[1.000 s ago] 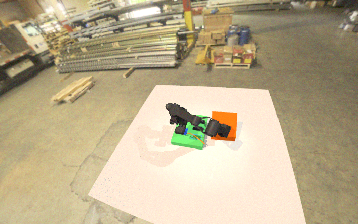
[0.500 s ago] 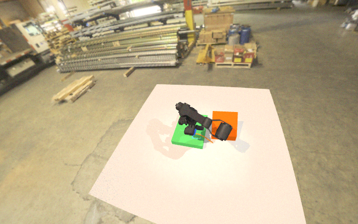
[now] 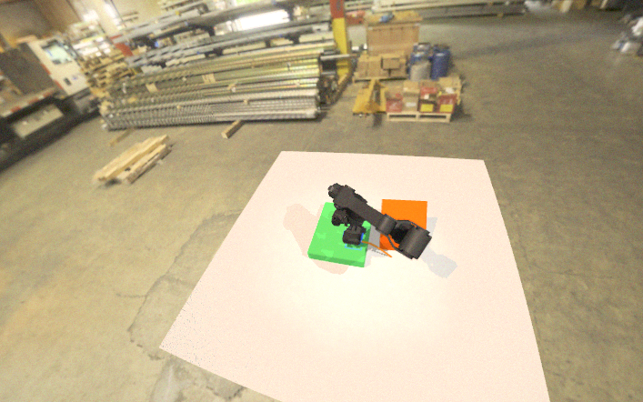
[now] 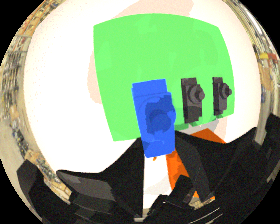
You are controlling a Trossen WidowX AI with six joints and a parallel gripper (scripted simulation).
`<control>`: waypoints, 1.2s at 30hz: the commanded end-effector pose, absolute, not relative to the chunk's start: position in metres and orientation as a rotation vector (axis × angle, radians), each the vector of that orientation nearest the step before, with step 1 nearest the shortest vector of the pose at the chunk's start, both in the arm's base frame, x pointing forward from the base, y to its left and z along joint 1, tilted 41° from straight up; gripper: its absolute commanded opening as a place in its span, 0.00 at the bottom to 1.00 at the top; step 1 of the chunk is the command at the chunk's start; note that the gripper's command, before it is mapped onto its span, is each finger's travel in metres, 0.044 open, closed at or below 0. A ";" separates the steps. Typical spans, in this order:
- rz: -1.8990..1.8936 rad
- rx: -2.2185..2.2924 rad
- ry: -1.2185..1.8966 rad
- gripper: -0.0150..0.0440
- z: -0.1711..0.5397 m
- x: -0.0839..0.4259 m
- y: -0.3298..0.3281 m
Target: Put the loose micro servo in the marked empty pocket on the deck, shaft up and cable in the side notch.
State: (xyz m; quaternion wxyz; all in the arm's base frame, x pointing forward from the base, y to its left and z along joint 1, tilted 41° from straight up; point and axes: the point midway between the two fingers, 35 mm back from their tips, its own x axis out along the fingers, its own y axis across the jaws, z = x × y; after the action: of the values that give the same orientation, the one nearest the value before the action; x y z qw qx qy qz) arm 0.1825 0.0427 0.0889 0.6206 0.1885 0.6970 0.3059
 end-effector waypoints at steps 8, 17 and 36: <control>0.702 0.423 1.593 0.25 0.078 0.180 0.052; 0.702 0.423 1.593 0.25 0.076 0.180 0.054; 0.702 0.423 1.592 0.25 0.072 0.180 0.059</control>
State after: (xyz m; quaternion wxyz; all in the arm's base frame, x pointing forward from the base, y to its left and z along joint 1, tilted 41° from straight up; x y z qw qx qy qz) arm 0.1793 0.0567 0.0732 0.6236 0.1825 0.6958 0.3062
